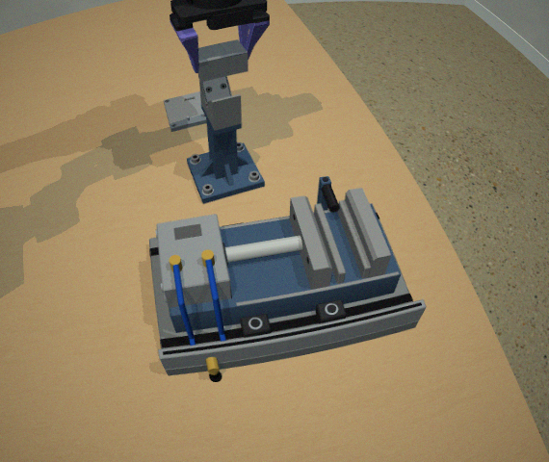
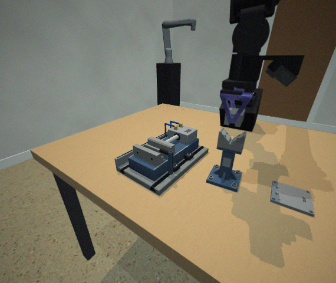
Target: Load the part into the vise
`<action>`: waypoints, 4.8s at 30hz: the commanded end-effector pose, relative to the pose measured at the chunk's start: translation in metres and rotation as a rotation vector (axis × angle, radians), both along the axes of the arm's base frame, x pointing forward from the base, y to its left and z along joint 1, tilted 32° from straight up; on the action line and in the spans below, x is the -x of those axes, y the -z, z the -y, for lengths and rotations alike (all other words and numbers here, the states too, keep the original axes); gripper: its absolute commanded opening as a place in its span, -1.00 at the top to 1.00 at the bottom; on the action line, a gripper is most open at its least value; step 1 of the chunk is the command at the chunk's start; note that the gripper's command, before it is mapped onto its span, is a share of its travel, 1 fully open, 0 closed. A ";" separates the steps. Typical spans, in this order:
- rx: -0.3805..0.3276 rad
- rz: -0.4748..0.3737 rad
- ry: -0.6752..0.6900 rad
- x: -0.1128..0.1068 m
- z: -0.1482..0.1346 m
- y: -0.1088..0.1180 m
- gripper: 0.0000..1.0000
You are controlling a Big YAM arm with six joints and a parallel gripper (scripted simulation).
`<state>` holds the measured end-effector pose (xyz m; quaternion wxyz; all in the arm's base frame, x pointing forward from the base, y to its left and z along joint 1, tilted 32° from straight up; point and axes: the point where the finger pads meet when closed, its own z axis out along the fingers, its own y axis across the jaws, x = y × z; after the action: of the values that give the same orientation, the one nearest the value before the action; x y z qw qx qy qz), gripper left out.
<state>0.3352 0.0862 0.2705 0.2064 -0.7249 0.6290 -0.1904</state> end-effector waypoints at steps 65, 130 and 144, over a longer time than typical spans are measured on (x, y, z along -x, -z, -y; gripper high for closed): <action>-0.123 -0.001 0.196 -0.006 0.023 -0.056 1.00; -0.936 -0.067 1.457 -0.071 0.231 -0.087 1.00; -0.940 -0.070 1.467 -0.067 0.232 -0.084 1.00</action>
<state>0.4013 -0.1365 0.3350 0.2767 0.0078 0.9604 0.0326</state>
